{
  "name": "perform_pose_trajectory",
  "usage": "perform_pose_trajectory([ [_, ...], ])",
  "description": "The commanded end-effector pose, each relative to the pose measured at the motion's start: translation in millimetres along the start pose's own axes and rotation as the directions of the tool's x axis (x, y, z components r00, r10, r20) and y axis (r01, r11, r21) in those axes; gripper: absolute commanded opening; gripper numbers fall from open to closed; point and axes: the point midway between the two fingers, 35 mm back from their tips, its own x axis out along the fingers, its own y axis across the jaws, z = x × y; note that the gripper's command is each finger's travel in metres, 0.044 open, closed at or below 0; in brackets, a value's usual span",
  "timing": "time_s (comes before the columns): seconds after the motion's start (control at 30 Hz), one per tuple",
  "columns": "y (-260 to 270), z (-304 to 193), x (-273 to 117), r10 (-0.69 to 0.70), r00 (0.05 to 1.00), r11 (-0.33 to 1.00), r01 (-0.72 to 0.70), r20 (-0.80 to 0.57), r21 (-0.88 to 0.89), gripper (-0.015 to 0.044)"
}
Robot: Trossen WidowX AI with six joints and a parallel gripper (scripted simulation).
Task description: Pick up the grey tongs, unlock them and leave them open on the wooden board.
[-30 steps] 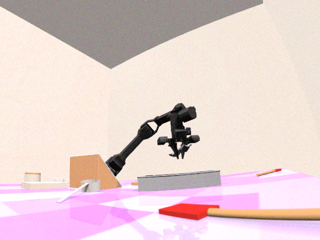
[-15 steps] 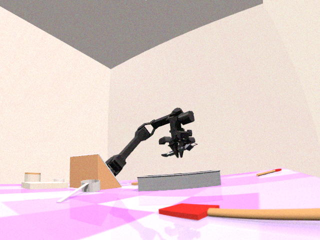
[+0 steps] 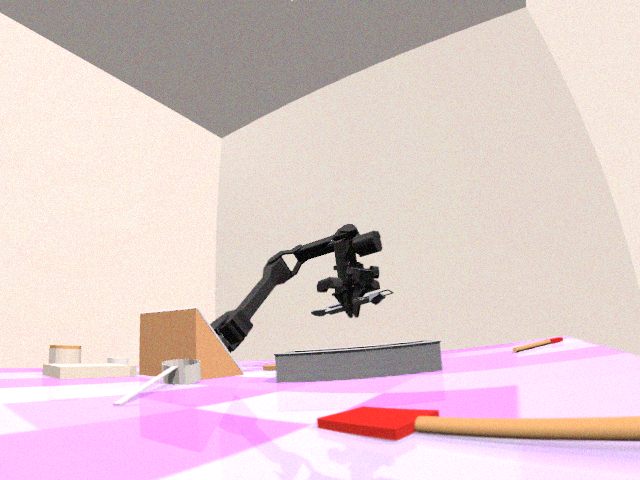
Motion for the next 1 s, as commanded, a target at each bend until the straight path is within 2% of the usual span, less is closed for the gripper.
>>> perform_pose_trajectory([
  [0.0, 9.9, -24.7, -0.9, 0.014, 1.0, 0.997, -0.015, -0.005, -0.077, -0.015],
  [0.53, 33.0, -110.3, -4.7, 0.058, 0.998, 0.928, -0.06, -0.017, -0.367, -0.015],
  [0.97, 31.3, -115.2, -4.3, 0.048, 0.999, 0.919, -0.039, 0.013, -0.392, -0.015],
])
